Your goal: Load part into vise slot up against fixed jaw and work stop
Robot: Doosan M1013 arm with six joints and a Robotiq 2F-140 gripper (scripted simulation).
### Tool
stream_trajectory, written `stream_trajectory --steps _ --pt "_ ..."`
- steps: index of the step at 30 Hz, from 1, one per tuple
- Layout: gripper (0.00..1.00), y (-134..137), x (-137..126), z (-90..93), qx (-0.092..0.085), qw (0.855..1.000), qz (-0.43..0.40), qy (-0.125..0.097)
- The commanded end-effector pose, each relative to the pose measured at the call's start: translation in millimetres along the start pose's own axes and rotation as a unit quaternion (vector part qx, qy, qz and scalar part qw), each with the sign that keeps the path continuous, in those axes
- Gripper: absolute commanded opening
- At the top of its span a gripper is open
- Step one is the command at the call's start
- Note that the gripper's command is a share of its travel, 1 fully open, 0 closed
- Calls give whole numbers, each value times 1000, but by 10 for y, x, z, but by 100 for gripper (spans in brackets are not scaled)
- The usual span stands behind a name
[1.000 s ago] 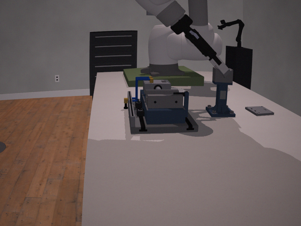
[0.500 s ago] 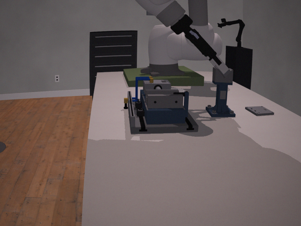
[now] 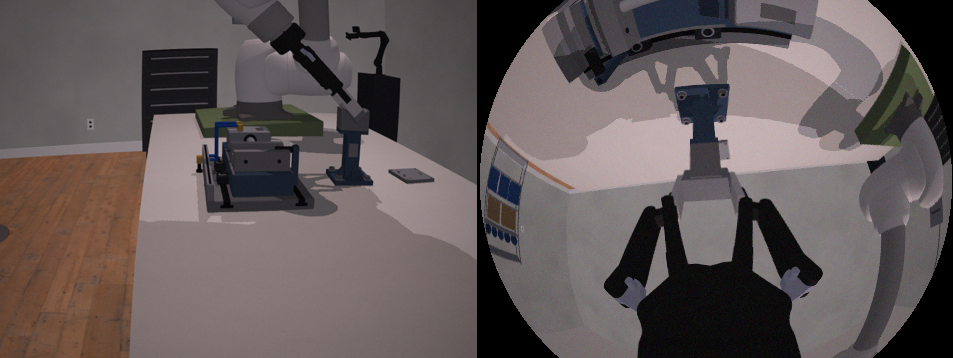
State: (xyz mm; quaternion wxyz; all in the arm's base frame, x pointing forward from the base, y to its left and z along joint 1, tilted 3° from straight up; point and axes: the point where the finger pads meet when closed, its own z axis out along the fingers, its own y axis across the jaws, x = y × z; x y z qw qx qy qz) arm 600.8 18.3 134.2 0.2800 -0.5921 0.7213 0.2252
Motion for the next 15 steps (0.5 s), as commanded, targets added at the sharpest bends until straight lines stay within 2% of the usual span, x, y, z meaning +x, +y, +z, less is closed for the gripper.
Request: stream_trajectory --steps 1,5,6,15 --pt "0 0 -1 -1 0 1000 0 0" --pt "0 0 -1 -1 0 1000 0 0" --pt "51 0 -1 -1 0 1000 0 0" --pt "51 0 -1 -1 0 1000 0 0"
